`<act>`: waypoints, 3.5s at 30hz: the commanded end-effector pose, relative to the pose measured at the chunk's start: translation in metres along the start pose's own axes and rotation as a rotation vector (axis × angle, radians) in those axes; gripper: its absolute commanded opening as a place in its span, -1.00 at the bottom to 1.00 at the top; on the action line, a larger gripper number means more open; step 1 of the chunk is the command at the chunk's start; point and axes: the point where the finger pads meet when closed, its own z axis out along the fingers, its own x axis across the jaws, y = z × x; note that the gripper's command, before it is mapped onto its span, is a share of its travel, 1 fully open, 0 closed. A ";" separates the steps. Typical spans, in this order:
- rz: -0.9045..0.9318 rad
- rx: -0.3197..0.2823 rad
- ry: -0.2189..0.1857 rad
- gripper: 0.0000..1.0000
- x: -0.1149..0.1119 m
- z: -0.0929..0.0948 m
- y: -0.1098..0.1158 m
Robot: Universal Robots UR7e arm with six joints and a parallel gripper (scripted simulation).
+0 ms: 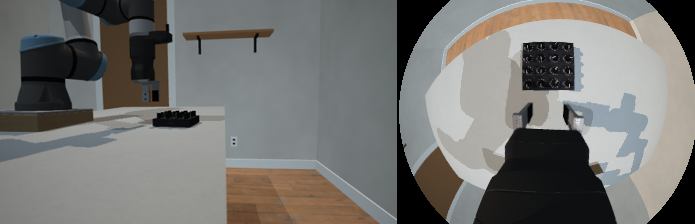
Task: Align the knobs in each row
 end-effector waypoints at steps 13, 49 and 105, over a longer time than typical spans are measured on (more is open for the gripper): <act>0.000 0.001 0.000 1.00 0.000 0.000 0.000; 0.000 0.001 0.000 1.00 0.000 0.000 0.000; 0.608 0.001 0.000 1.00 0.020 -0.012 -0.044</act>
